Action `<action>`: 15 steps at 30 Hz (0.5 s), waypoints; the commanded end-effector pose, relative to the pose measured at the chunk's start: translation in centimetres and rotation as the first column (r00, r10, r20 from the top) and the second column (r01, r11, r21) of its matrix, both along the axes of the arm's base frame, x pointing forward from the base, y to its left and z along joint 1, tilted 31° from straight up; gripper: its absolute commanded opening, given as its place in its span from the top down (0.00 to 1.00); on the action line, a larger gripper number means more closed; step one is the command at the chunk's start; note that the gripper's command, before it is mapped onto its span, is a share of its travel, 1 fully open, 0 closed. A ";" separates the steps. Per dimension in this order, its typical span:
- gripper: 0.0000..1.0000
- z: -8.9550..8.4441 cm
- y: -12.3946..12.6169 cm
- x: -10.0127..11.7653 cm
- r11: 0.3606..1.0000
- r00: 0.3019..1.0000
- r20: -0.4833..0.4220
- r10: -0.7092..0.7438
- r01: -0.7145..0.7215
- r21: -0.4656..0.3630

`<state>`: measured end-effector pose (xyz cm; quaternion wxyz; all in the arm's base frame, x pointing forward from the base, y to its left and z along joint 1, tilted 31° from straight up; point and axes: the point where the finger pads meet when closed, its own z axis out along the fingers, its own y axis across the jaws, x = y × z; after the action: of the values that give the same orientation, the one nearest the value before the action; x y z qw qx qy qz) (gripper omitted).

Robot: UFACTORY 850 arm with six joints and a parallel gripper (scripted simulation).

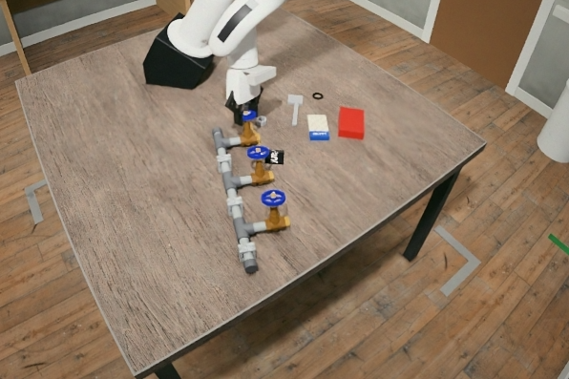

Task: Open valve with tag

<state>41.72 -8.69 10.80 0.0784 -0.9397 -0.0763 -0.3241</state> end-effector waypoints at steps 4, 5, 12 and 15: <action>1.00 0.0 0.0 0.0 0.925 0.953 0.052 0.297 -0.274 -0.262; 1.00 0.0 0.0 0.0 0.908 0.942 0.050 0.331 -0.304 -0.289; 1.00 0.0 0.0 0.0 0.741 0.835 0.013 0.551 -0.481 -0.468; 1.00 0.0 0.0 0.0 0.681 0.796 -0.004 0.605 -0.520 -0.515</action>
<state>41.73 -8.68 10.80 -0.0243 -0.8672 -0.3751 -0.3266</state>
